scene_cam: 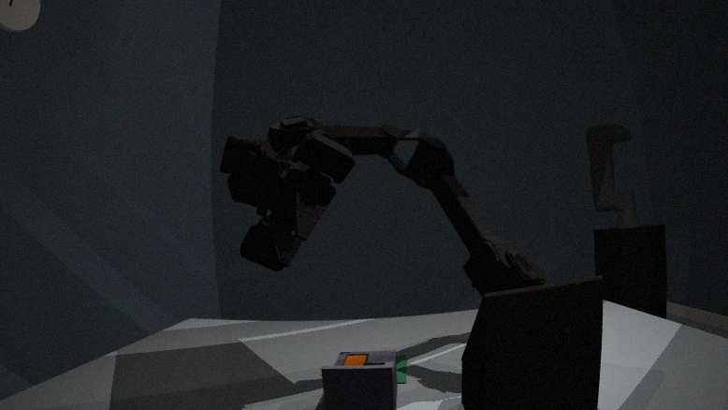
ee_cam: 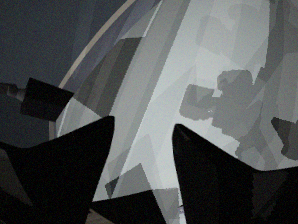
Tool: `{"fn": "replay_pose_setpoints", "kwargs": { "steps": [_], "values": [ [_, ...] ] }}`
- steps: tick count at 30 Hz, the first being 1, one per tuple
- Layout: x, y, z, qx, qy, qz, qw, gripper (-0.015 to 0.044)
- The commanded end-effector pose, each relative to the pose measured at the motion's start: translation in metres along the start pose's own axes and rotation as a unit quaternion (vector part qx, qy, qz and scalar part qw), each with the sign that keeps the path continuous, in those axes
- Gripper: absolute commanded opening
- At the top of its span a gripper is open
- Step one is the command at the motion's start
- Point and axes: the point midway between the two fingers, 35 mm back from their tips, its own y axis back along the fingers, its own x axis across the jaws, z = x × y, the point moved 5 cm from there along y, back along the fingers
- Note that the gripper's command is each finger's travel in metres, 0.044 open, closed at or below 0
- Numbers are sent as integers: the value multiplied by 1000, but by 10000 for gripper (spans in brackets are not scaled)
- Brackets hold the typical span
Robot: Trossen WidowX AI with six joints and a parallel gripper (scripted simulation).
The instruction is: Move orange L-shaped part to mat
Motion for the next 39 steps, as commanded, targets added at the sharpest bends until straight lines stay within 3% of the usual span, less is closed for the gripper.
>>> {"fn": "replay_pose_setpoints", "kwargs": {
  "steps": [1,5,8,23,32,39],
  "values": [
    [-9,-36,-54,121,-249,-249,928,180],
    [-13,-38,-75,96,-329,-392,854,180],
    [-14,-37,-81,75,-348,-439,825,180],
    [-14,-37,-81,75,-348,-439,825,180],
    [-63,-80,-112,74,-348,-440,825,180],
    [-65,-82,-114,74,-348,-440,825,180]
  ]
}}
